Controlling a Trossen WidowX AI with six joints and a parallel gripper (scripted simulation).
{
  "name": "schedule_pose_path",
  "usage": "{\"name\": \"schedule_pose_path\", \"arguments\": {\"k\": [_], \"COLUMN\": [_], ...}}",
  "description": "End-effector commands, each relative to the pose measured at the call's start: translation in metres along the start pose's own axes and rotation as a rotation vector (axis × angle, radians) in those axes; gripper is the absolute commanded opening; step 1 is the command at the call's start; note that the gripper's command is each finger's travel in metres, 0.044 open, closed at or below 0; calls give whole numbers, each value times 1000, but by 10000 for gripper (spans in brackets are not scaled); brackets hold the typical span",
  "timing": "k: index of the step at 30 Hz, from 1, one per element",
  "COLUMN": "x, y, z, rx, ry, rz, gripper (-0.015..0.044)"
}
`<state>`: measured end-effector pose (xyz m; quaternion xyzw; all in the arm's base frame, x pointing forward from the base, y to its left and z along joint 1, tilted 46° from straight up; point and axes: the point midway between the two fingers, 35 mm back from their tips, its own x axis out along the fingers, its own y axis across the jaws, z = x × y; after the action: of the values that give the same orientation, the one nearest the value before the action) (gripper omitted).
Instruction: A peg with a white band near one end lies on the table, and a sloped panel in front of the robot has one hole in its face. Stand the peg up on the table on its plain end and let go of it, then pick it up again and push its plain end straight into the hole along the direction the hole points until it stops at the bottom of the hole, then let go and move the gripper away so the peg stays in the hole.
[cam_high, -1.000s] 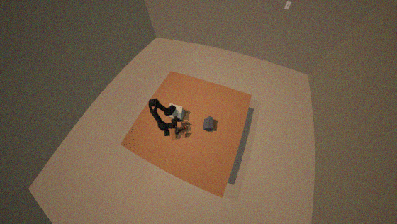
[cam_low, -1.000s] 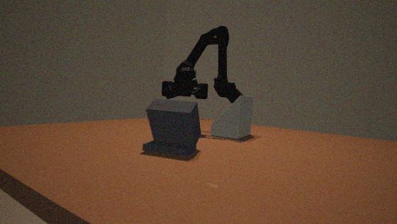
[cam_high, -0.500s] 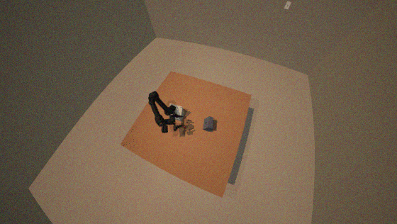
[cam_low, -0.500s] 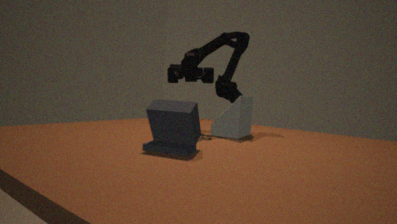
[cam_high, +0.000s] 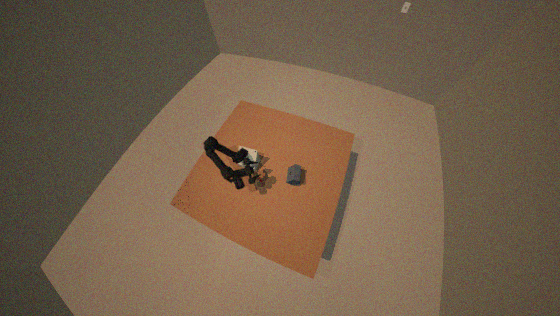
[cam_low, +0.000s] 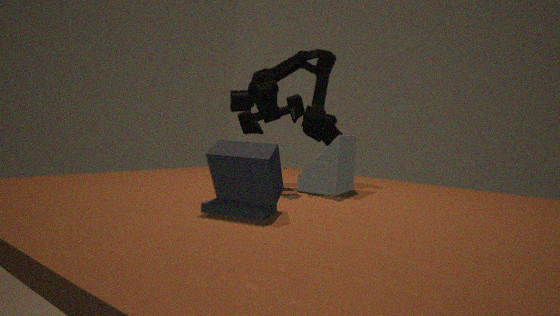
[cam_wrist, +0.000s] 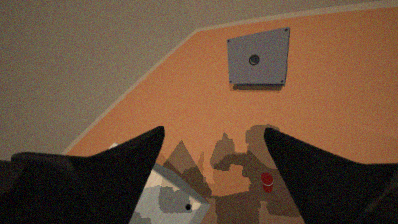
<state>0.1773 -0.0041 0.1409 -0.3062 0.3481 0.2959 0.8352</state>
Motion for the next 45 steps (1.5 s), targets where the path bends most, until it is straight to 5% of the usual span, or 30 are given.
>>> {"name": "schedule_pose_path", "arguments": {"k": [1,20,34,45], "x": [6,20,19,20], "y": [2,-1,-25,-41], "z": [-8,-38,-35,-15], "rx": [52,143,50,-54], "ry": [98,621,948,1029], "rz": [44,56,-208,-425], "gripper": [440,440,440,440]}}
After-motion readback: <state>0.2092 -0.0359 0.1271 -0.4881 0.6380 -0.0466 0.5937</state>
